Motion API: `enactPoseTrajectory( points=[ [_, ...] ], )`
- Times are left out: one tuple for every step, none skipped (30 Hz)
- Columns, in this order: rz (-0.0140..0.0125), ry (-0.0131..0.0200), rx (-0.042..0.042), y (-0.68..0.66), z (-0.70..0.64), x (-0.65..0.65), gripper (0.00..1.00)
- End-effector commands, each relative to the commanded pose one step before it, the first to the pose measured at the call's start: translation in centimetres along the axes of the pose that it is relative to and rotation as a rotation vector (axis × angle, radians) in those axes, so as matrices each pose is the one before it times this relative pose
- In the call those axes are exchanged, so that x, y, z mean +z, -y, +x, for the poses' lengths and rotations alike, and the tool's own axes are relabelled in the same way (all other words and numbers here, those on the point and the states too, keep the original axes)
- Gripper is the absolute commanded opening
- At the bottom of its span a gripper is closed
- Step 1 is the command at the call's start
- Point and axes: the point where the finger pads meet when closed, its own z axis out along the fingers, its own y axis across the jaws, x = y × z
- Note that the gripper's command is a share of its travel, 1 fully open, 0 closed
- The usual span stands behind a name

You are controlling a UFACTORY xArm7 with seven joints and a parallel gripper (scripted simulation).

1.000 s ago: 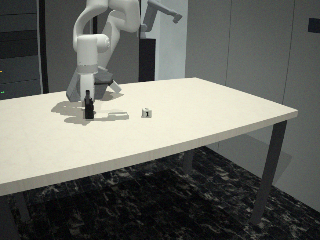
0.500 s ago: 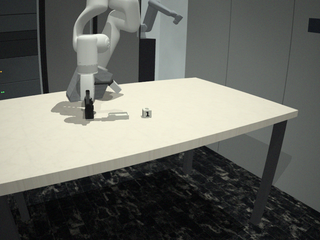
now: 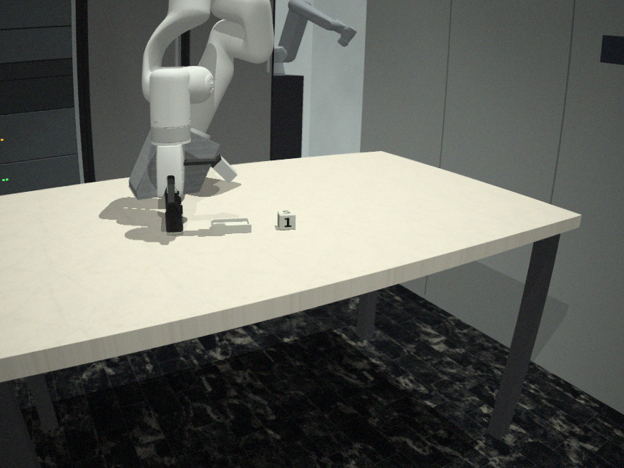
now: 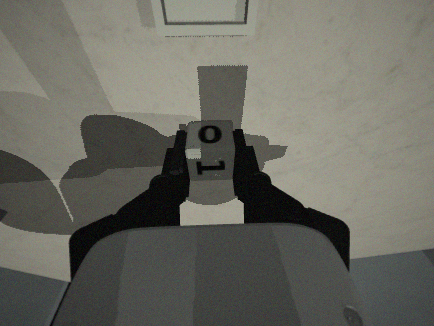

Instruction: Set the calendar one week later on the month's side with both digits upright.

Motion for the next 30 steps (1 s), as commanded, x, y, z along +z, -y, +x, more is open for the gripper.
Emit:
enactPoseTrajectory(
  points=[
    [-0.00327, 0.00154, 0.00020, -0.139, -0.072, -0.106, 0.29],
    [0.00000, 0.00000, 0.00000, 0.000, 0.000, 0.000, 0.29],
    [0.00000, 0.00000, 0.00000, 0.000, 0.000, 0.000, 0.29],
    [0.00000, 0.00000, 0.00000, 0.000, 0.000, 0.000, 0.29],
    [0.00000, 0.00000, 0.00000, 0.000, 0.000, 0.000, 0.29],
    [0.00000, 0.00000, 0.00000, 0.000, 0.000, 0.000, 0.29],
    [0.00000, 0.00000, 0.00000, 0.000, 0.000, 0.000, 0.29],
    [0.00000, 0.00000, 0.00000, 0.000, 0.000, 0.000, 0.29],
    [0.00000, 0.00000, 0.00000, 0.000, 0.000, 0.000, 0.29],
    [0.00000, 0.00000, 0.00000, 0.000, 0.000, 0.000, 0.29],
    [0.00000, 0.00000, 0.00000, 0.000, 0.000, 0.000, 0.29],
    [0.00000, 0.00000, 0.00000, 0.000, 0.000, 0.000, 0.29],
    [0.00000, 0.00000, 0.00000, 0.000, 0.000, 0.000, 0.29],
    [0.00000, 0.00000, 0.00000, 0.000, 0.000, 0.000, 0.29],
    [0.00000, 0.00000, 0.00000, 0.000, 0.000, 0.000, 0.29],
    [0.00000, 0.00000, 0.00000, 0.000, 0.000, 0.000, 0.29],
    [0.00000, 0.00000, 0.00000, 0.000, 0.000, 0.000, 0.29],
    [0.00000, 0.00000, 0.00000, 0.000, 0.000, 0.000, 0.33],
    [0.00000, 0.00000, 0.00000, 0.000, 0.000, 0.000, 0.33],
    [0.00000, 0.00000, 0.00000, 0.000, 0.000, 0.000, 0.33],
    [0.00000, 0.00000, 0.00000, 0.000, 0.000, 0.000, 0.37],
    [0.00000, 0.00000, 0.00000, 0.000, 0.000, 0.000, 0.37],
    [0.00000, 0.00000, 0.00000, 0.000, 0.000, 0.000, 0.37],
    [0.00000, 0.00000, 0.00000, 0.000, 0.000, 0.000, 0.41],
    [0.00000, 0.00000, 0.00000, 0.000, 0.000, 0.000, 0.41],
    [0.00000, 0.00000, 0.00000, 0.000, 0.000, 0.000, 0.41],
    [0.00000, 0.00000, 0.00000, 0.000, 0.000, 0.000, 0.45],
    [0.00000, 0.00000, 0.00000, 0.000, 0.000, 0.000, 0.45],
    [0.00000, 0.00000, 0.00000, 0.000, 0.000, 0.000, 0.45],
    [0.00000, 0.00000, 0.00000, 0.000, 0.000, 0.000, 0.45]
  ],
)
